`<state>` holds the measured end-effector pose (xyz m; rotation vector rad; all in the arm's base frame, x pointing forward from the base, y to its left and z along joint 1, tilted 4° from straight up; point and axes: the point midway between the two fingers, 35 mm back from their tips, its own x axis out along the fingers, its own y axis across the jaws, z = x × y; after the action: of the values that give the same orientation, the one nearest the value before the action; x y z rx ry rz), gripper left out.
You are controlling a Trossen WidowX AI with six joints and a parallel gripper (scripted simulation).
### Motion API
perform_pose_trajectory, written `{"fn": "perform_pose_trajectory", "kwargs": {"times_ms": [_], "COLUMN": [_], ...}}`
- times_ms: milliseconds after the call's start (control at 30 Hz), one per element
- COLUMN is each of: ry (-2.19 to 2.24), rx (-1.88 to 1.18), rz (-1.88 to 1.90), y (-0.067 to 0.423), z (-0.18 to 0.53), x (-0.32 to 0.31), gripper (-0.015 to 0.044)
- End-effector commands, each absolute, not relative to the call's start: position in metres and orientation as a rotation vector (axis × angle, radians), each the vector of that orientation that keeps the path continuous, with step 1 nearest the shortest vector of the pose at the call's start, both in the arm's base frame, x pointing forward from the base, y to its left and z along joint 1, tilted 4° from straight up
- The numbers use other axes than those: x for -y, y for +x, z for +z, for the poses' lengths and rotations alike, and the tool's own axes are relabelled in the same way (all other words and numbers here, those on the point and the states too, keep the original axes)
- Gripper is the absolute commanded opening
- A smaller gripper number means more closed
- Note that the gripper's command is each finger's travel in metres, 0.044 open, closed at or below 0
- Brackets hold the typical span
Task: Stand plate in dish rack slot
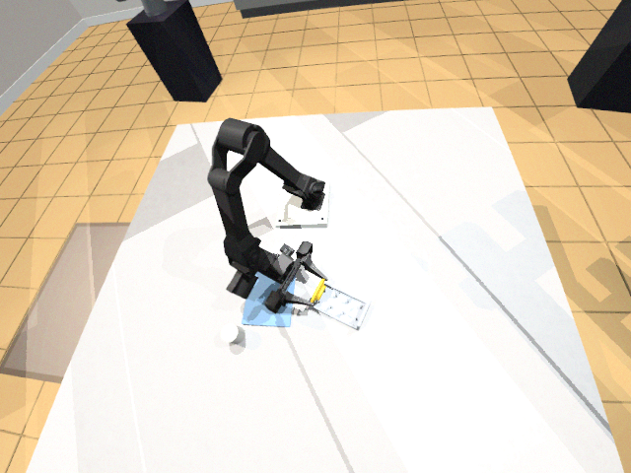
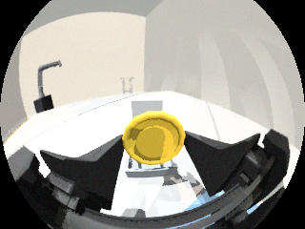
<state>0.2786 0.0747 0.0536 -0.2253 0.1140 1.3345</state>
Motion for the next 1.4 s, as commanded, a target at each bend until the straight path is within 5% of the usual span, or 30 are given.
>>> {"fn": "perform_pose_trajectory", "kwargs": {"times_ms": [0,1367], "ry": [-0.216,-0.249], "rx": [-0.116,-0.086], "rz": [1.335,1.329], "y": [0.277,0.285], "z": [0.052,0.039], "x": [-0.079,-0.099], "gripper": [0.0000,0.0000]}}
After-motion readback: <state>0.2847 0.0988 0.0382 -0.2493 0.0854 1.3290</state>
